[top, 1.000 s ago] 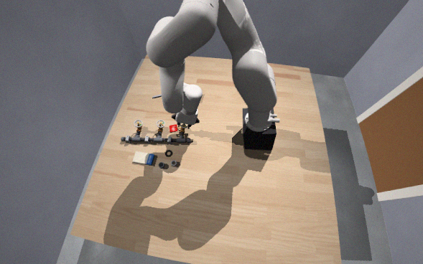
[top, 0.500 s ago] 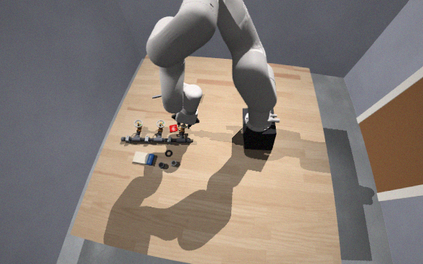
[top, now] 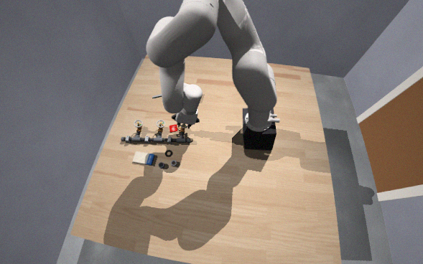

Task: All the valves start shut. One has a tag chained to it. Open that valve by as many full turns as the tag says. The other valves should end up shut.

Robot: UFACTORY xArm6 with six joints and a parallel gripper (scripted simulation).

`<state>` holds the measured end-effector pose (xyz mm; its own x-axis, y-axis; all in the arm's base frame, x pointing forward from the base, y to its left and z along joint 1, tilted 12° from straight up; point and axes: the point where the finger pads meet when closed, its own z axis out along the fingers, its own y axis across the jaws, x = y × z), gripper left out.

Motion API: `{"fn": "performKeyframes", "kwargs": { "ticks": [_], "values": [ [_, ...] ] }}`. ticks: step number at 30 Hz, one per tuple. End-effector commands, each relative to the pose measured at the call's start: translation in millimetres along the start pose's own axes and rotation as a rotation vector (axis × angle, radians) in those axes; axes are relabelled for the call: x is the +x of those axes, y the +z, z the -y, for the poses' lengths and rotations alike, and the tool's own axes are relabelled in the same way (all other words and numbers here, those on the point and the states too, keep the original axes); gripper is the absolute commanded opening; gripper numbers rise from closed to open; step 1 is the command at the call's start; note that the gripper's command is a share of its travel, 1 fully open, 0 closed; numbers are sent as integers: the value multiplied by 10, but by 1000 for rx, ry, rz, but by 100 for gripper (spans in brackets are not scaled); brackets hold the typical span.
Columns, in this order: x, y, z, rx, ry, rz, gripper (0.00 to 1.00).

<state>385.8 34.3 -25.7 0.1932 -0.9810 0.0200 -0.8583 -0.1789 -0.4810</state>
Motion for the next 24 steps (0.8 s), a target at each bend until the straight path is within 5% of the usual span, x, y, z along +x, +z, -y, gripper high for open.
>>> {"fn": "performKeyframes", "kwargs": {
  "ticks": [1,11,24],
  "values": [
    [1,-2,10,2,-69,-2,0],
    [1,-2,10,2,-331,-2,0],
    [1,-2,10,0,-1007,5,0]
  ]
}}
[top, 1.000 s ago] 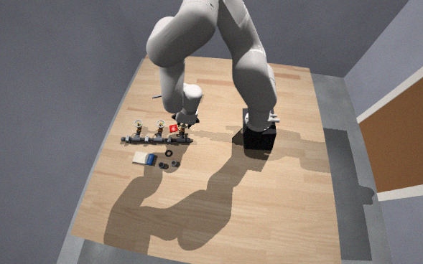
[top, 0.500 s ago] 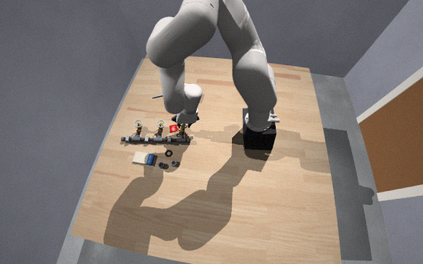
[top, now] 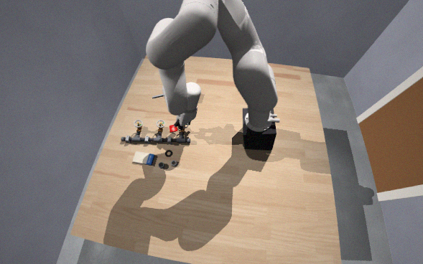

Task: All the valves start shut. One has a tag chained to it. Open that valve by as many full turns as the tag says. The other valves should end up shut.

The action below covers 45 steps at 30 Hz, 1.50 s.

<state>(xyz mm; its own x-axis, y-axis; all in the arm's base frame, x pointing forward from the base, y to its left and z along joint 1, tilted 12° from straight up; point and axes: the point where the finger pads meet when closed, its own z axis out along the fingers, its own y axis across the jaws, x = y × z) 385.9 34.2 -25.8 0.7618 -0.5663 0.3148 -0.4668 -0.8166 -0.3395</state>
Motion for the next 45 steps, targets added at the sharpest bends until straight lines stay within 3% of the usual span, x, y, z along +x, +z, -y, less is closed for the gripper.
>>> {"fn": "performKeyframes", "kwargs": {
  "ticks": [1,4,5,19,21,22,36,38,39,45],
  "values": [
    [6,-3,7,-17,-277,-35,0],
    [6,-3,7,-17,-329,-32,0],
    [6,-3,7,-24,-473,-40,0],
    [6,-3,7,-18,-1142,13,0],
    [6,-3,7,-18,-1142,13,0],
    [6,-3,7,-23,-1286,9,0],
    [6,-3,6,-32,-1929,18,0],
    [6,-3,6,-32,-1929,18,0],
    [6,-3,6,-56,-2043,-15,0],
    [6,-3,6,-57,-2121,-13,0]
  ]
}}
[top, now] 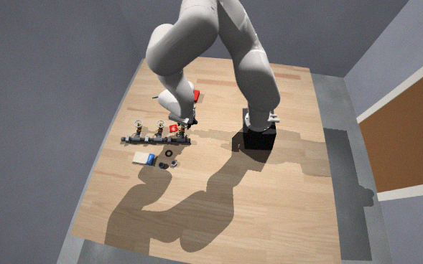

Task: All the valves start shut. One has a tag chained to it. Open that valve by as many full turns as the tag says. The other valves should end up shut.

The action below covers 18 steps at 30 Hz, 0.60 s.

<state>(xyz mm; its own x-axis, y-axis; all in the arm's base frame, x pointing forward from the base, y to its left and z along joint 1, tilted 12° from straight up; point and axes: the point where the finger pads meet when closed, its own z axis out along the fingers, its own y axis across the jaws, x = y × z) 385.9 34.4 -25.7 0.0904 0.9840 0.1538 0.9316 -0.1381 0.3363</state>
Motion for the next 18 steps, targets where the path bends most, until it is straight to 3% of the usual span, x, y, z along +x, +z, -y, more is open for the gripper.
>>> {"fn": "performKeyframes", "kwargs": {
  "ticks": [1,18],
  "values": [
    [1,-3,-8,-139,-100,25,0],
    [1,-3,-8,-139,-111,26,0]
  ]
}}
